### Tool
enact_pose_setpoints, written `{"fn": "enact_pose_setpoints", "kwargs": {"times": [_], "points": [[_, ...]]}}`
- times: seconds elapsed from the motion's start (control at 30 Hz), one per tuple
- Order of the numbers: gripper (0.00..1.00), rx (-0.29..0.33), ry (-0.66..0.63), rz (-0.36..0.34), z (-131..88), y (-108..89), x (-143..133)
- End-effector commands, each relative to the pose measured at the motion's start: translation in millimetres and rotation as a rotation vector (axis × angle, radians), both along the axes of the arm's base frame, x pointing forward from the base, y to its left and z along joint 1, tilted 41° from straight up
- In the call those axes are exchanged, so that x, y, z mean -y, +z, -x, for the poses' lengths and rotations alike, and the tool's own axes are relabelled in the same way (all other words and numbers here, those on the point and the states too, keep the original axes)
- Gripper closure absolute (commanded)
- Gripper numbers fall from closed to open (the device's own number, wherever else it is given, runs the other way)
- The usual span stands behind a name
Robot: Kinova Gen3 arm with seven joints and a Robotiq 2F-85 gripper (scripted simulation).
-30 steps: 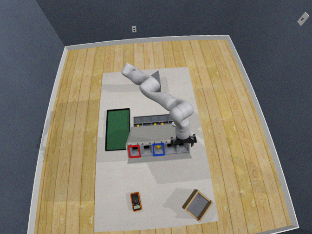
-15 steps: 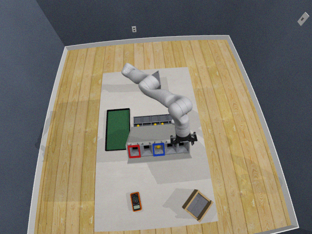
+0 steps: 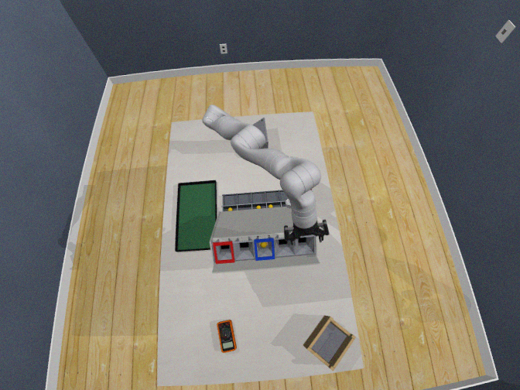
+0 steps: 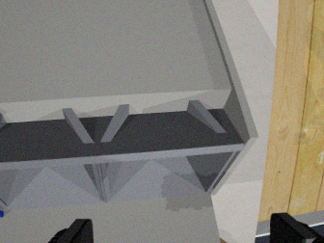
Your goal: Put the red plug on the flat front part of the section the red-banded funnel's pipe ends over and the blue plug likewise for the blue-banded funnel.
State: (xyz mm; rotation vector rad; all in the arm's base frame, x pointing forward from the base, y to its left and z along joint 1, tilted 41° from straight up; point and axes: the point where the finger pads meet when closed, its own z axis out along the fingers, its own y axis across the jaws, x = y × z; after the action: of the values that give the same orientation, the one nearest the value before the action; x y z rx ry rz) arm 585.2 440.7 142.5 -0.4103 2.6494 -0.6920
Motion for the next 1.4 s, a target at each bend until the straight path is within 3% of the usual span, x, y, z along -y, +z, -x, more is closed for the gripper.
{"fn": "enact_pose_setpoints", "kwargs": {"times": [0.0, 1.33, 1.37], "points": [[0.00, -0.159, -0.156, 0.164, -2, 3.7, -5], [0.00, -0.158, -0.155, 0.165, -2, 4.4, -5], [0.00, -0.158, -0.155, 0.165, 76, 1.4, 16]]}}
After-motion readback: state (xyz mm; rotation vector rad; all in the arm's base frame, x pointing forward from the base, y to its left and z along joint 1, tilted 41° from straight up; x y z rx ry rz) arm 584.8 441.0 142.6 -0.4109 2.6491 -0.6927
